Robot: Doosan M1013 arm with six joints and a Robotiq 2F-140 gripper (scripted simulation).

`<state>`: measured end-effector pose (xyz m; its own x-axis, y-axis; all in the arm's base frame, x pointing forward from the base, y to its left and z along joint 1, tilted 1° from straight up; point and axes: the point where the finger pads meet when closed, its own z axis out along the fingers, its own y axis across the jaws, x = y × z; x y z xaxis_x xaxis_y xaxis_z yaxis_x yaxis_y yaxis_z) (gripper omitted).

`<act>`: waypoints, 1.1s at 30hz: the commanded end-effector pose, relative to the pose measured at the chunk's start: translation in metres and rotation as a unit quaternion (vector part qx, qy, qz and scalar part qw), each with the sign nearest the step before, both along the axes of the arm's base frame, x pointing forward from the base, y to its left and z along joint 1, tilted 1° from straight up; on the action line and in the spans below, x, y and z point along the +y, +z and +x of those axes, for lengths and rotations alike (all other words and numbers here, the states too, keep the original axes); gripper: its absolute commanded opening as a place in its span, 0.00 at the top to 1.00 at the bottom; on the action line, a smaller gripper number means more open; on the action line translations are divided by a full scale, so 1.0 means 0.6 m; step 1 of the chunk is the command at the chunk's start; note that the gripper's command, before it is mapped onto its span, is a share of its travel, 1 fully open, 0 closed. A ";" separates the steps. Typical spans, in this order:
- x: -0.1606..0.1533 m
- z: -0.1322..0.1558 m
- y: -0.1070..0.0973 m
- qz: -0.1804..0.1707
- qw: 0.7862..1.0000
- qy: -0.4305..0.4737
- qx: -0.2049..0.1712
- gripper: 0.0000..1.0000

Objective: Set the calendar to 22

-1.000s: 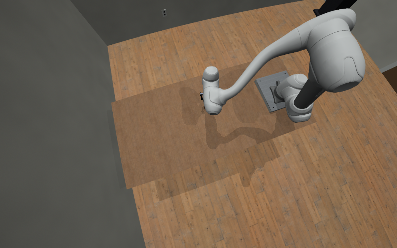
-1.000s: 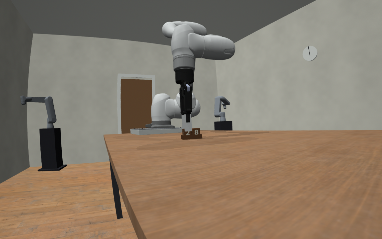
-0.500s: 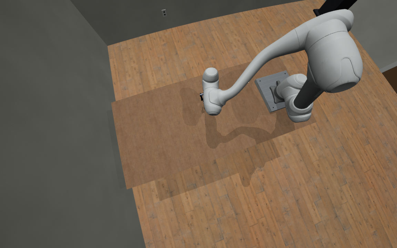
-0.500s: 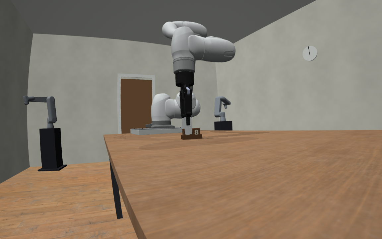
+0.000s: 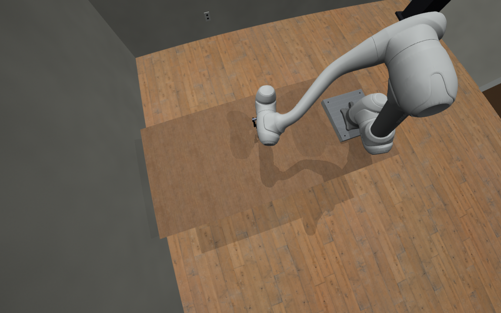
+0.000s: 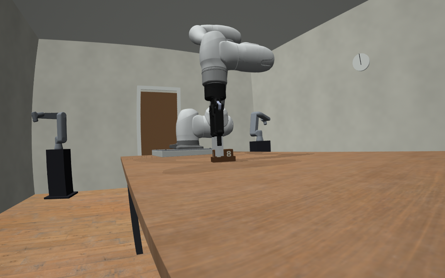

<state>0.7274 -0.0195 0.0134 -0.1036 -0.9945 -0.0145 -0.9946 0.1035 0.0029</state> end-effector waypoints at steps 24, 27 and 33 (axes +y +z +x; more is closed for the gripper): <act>0.000 0.000 0.000 0.000 1.000 0.000 0.000 0.75; 0.000 0.000 0.000 0.000 1.000 0.000 0.000 0.75; 0.000 0.000 0.000 0.000 1.000 0.000 0.000 0.75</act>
